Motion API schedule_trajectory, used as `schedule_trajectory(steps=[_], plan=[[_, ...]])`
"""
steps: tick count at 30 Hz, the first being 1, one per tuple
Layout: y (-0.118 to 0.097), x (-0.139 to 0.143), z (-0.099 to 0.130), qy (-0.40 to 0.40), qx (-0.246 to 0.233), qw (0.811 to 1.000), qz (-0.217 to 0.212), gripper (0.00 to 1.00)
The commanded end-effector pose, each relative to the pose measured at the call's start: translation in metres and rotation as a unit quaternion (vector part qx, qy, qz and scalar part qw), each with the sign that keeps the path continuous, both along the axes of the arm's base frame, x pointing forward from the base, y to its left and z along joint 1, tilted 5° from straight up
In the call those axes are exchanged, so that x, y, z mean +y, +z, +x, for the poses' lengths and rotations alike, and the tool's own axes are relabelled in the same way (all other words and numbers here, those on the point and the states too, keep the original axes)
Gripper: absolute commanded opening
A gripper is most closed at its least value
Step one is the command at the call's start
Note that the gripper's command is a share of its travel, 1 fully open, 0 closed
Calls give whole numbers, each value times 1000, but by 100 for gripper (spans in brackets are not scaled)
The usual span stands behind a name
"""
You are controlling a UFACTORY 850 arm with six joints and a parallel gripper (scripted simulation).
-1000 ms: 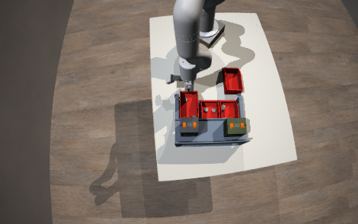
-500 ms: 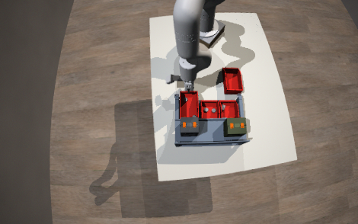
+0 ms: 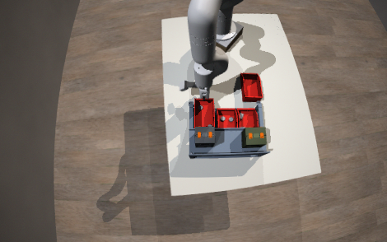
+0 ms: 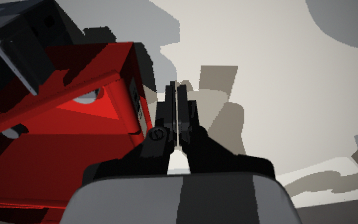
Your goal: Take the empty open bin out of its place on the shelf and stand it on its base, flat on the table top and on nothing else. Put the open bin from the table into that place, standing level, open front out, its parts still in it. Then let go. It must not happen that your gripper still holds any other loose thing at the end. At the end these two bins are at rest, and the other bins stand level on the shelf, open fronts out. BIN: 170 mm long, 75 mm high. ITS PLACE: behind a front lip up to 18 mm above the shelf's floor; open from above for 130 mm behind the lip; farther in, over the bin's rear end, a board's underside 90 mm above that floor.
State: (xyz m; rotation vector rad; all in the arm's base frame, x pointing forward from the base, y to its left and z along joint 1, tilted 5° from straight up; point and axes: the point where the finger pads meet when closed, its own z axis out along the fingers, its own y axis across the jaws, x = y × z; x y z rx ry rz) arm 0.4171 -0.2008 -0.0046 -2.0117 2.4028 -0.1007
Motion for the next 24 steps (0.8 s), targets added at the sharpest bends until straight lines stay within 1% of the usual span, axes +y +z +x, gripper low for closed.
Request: schedule_trajectory(steps=[1,15,24], plan=[[1,-1,4,0,-4,1000,-7,0],[1,-2,14,0,-4,1000,-7,0],[1,-3,15,0,-4,1000,-7,0]])
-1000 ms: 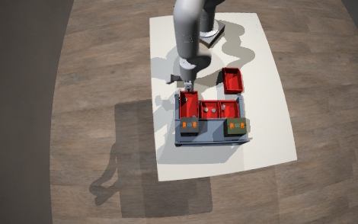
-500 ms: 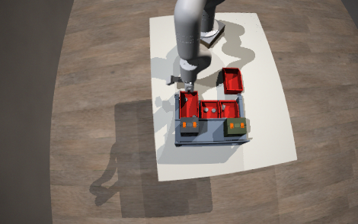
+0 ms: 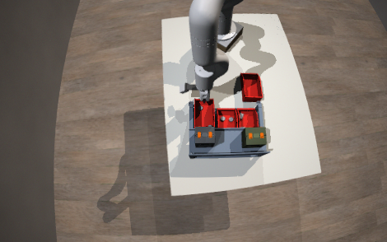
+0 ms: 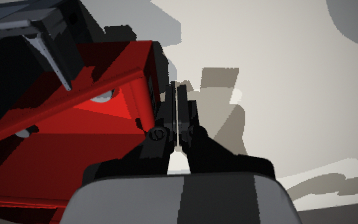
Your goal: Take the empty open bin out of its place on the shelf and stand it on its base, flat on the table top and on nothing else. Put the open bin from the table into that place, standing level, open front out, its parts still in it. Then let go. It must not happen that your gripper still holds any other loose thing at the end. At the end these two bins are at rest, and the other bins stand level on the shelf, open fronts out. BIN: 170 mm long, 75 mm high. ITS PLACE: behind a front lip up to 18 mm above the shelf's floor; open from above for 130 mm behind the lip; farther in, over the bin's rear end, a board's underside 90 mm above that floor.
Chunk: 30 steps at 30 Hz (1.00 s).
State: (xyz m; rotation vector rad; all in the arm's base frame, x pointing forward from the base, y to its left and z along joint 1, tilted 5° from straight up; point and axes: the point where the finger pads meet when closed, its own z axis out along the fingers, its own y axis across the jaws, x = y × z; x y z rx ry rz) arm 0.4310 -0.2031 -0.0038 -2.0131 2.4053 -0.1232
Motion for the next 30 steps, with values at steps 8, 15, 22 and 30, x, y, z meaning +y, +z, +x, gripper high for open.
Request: schedule_trajectory(steps=[8,15,22,30], plan=[[1,0,1,0,-1,1000,-1,0],[1,0,1,0,-1,1000,-1,0],[1,0,2,0,-1,1000,-1,0],[1,-1,4,0,-1,1000,-1,0]])
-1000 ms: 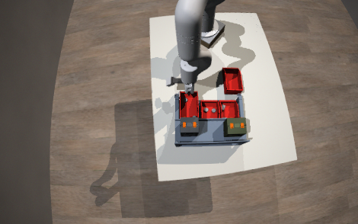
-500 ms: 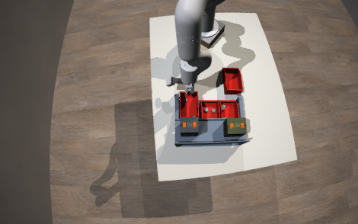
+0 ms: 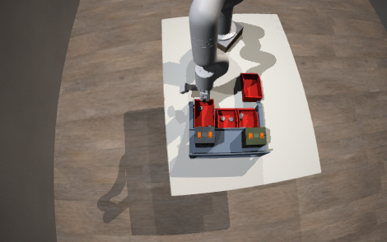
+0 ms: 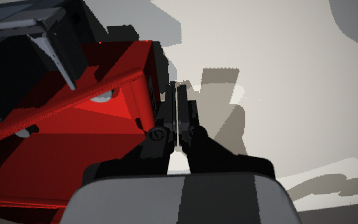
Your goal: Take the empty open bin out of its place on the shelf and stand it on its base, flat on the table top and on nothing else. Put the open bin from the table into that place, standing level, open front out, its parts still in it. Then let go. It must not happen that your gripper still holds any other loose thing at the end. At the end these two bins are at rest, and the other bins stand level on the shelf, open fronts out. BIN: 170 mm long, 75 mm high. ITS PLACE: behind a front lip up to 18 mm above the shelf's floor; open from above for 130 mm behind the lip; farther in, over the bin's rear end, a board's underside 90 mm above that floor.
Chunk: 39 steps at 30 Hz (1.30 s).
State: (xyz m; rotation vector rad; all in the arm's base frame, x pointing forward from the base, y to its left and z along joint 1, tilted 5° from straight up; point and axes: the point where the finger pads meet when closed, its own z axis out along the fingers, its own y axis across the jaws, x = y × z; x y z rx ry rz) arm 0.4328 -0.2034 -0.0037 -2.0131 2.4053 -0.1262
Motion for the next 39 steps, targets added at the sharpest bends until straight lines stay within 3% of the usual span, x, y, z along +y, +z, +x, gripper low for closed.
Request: schedule_trajectory(steps=[1,21,39], plan=[[1,-1,2,0,-1,1000,0,0],[1,-2,13,0,-1,1000,0,0],[3,-7,36,0,-1,1000,0,0]])
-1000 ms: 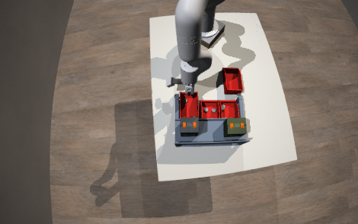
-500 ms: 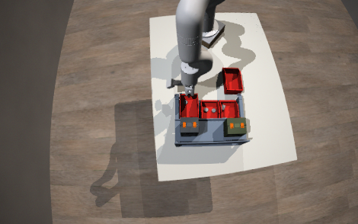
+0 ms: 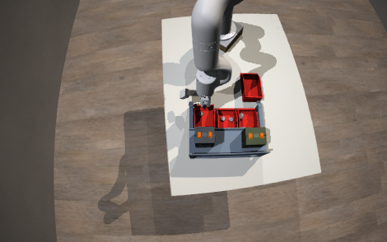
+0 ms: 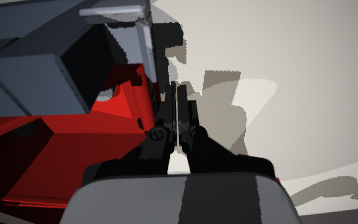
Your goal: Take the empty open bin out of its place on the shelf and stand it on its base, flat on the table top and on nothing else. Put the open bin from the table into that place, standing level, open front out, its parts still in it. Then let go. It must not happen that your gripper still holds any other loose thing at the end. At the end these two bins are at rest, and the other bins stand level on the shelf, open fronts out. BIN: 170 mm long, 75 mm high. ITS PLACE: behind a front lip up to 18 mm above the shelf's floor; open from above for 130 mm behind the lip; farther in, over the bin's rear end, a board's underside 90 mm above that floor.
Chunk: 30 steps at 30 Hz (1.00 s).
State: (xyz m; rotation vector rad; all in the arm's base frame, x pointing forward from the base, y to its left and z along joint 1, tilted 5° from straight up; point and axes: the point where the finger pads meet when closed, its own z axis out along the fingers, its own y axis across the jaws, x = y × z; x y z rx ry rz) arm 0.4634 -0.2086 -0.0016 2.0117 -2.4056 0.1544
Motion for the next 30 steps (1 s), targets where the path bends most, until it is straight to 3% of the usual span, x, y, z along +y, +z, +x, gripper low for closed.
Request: schedule_trajectory(steps=[1,14,30], plan=[[1,-2,8,1,4,1000,8,0],[2,-5,27,1,4,1000,8,0],[3,-5,29,1,4,1000,8,0]])
